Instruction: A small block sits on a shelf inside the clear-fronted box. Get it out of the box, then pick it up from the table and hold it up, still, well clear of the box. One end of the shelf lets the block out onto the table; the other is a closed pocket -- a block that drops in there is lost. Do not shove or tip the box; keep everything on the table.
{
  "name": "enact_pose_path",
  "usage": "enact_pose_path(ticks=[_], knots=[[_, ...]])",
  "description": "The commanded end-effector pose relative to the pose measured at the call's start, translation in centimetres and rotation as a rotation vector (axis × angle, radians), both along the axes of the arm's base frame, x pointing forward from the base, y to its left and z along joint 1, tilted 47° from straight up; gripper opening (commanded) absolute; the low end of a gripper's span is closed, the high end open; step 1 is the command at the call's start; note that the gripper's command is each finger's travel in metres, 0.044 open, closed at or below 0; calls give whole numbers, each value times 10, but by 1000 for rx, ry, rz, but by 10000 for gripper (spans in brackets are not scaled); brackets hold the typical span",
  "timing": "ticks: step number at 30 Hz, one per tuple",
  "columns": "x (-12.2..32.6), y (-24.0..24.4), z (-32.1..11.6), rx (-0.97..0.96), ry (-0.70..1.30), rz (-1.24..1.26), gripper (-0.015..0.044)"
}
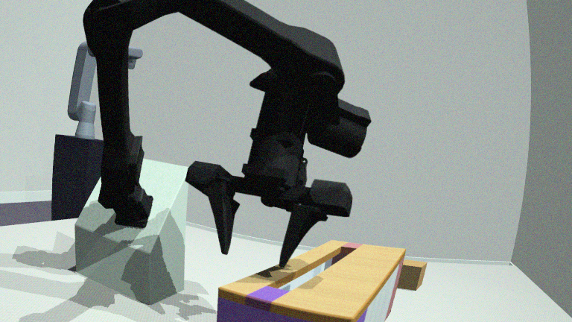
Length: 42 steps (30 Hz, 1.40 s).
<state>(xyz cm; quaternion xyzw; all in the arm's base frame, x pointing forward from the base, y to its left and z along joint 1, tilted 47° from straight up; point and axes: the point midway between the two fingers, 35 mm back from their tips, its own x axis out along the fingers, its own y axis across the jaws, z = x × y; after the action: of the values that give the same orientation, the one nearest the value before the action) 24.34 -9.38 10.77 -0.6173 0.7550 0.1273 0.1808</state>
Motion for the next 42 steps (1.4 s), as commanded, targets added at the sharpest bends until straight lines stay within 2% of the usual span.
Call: enact_pose_path(ticks=[1, 11, 18, 23, 38, 40, 42], knots=[[-10, -3, 9, 70, 122, 104, 285], [-35, -11, 32, 190, 558, 563, 285], [-51, -15, 43, 133, 872, 892, 285], [-58, -16, 47, 64, 1032, 1032, 285], [-58, -17, 47, 63, 1026, 1031, 285], [-59, -18, 45, 82, 929, 985, 285], [-59, -22, 41, 111, 747, 894, 285]])
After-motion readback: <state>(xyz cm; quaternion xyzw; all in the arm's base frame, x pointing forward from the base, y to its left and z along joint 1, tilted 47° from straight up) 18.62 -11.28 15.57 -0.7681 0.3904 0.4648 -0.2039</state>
